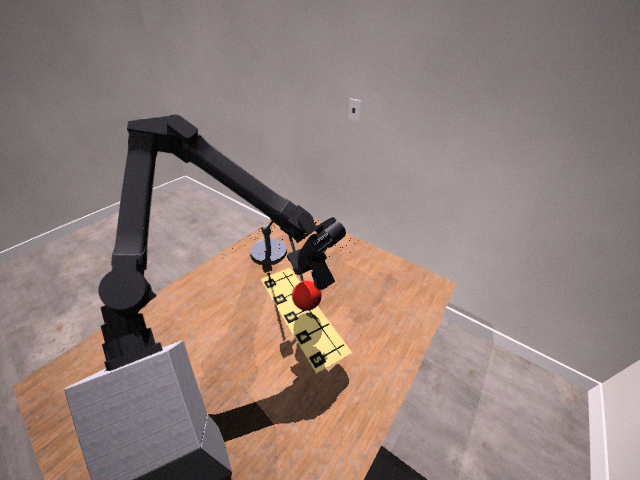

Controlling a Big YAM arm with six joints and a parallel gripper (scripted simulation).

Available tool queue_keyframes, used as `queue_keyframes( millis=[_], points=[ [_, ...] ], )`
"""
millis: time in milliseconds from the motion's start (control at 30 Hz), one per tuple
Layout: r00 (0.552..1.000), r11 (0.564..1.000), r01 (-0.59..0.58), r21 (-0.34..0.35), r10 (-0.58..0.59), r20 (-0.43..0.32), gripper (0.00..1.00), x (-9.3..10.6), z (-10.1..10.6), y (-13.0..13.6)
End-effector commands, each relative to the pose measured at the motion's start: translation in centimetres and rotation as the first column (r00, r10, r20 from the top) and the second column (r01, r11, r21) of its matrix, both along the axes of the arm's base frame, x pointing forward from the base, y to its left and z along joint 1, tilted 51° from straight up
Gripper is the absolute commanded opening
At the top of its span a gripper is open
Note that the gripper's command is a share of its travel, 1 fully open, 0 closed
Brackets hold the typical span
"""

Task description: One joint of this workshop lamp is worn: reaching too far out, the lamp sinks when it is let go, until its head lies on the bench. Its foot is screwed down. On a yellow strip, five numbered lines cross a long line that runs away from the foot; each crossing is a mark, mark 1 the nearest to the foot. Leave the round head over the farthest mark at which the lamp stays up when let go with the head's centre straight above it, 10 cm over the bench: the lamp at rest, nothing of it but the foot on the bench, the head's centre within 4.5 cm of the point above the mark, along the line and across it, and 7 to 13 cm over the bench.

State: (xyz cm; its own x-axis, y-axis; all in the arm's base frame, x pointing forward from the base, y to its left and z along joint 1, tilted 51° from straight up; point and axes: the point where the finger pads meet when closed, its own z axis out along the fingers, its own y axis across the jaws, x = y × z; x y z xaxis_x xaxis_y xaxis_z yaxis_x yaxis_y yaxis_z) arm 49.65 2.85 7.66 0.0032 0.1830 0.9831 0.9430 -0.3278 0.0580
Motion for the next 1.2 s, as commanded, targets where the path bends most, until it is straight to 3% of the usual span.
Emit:
queue_keyframes(
  millis=[0, 1167],
  points=[
    [0.999, 0.999, 0.034, -0.020, -0.034, -0.012, 0.00, -0.3, -2.1, -2.3],
    [0.998, 0.997, 0.063, -0.039, -0.064, -0.030, 0.00, -1.0, -5.7, -6.3]
  ],
)
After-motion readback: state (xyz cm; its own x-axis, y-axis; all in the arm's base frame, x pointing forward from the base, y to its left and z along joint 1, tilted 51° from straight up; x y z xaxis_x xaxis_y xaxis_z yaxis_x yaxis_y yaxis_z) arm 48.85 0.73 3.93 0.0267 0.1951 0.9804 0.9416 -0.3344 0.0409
